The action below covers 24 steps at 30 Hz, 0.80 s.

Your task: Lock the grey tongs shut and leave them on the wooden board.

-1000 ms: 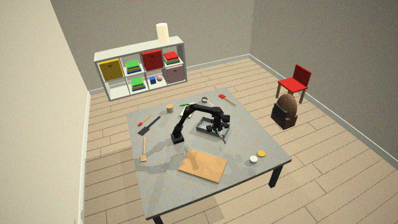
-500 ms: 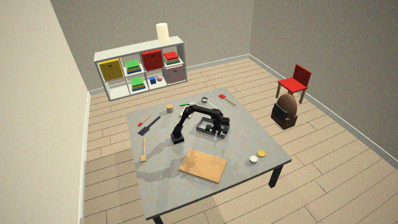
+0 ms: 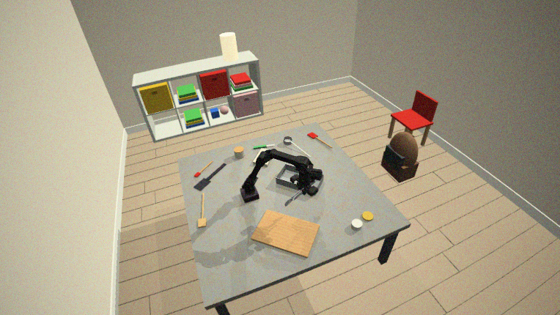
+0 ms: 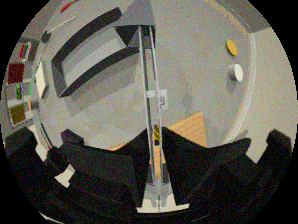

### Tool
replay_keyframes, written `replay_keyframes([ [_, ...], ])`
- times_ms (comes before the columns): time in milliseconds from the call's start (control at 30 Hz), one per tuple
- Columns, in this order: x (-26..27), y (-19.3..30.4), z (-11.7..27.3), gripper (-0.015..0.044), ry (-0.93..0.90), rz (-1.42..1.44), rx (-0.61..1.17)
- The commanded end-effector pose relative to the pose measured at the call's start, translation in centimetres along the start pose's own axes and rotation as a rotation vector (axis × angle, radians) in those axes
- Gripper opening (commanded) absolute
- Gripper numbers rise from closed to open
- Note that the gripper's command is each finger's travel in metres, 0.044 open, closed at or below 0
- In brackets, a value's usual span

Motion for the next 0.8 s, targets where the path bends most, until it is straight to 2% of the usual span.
replay_keyframes([
  [0, -0.4, 0.8, 0.1, -0.0150, 0.004, -0.169, 0.002],
  [767, -1.6, 4.9, 0.1, -0.0150, 0.006, -1.079, 0.002],
])
Point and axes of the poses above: the point midway between the two fingers, 35 mm back from their tips, its own z axis back along the fingers, its own x axis across the jaws, y = z × x, the point moved 5 cm from there along z, back along the fingers, and after that the axes turned 7 degrees about z, right-handed, at the moved point
